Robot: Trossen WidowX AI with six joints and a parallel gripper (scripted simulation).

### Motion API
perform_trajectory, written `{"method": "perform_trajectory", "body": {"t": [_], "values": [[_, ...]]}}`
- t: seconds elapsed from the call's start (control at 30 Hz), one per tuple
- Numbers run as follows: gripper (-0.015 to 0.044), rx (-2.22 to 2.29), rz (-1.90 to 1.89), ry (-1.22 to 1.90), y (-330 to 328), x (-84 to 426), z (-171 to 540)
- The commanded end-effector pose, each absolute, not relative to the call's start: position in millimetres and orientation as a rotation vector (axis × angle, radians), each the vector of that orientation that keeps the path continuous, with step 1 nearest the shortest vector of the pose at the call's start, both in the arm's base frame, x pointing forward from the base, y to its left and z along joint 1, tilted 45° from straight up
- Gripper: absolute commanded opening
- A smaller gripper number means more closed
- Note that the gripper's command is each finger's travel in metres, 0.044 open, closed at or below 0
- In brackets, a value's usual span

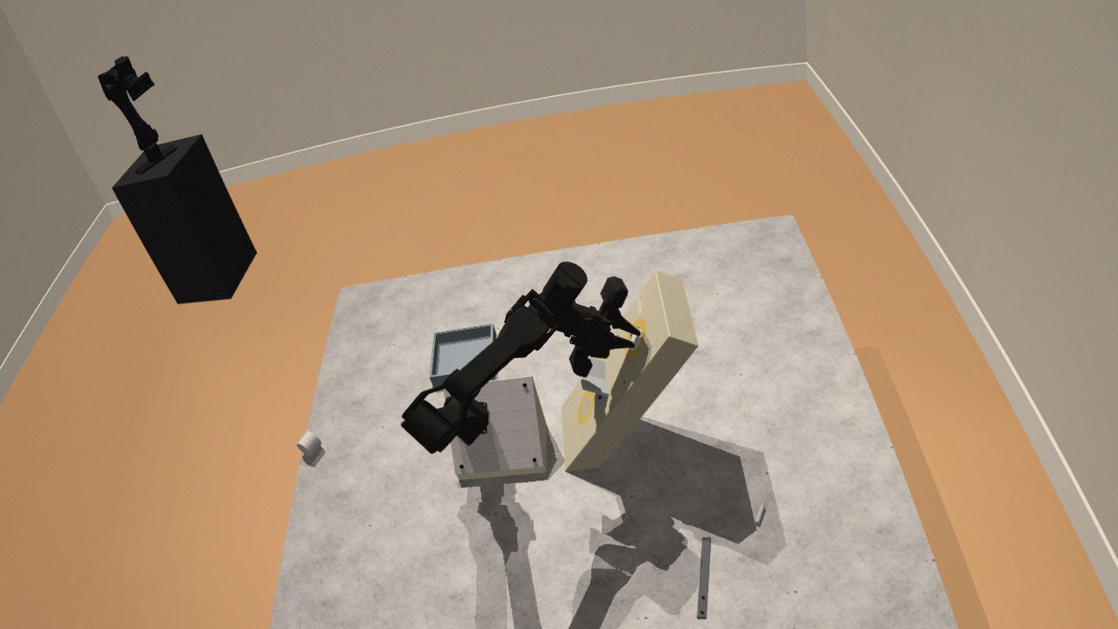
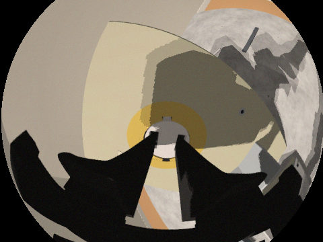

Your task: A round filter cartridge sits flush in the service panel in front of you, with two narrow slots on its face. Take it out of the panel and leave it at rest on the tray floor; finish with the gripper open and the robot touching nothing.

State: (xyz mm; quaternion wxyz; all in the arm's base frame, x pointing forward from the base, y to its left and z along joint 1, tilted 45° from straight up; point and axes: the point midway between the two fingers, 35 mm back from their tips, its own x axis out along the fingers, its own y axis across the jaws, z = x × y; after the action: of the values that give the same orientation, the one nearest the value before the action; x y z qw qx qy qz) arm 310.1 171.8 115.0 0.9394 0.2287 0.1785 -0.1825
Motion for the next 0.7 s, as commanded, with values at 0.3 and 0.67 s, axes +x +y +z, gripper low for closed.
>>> {"method": "perform_trajectory", "body": {"t": [0.3,0.67], "values": [[0.0102,0.460,-0.375,0.370,169.5,314.0,110.5],[0.0102,0.460,-0.375,0.370,168.6,316.9,109.1]]}}
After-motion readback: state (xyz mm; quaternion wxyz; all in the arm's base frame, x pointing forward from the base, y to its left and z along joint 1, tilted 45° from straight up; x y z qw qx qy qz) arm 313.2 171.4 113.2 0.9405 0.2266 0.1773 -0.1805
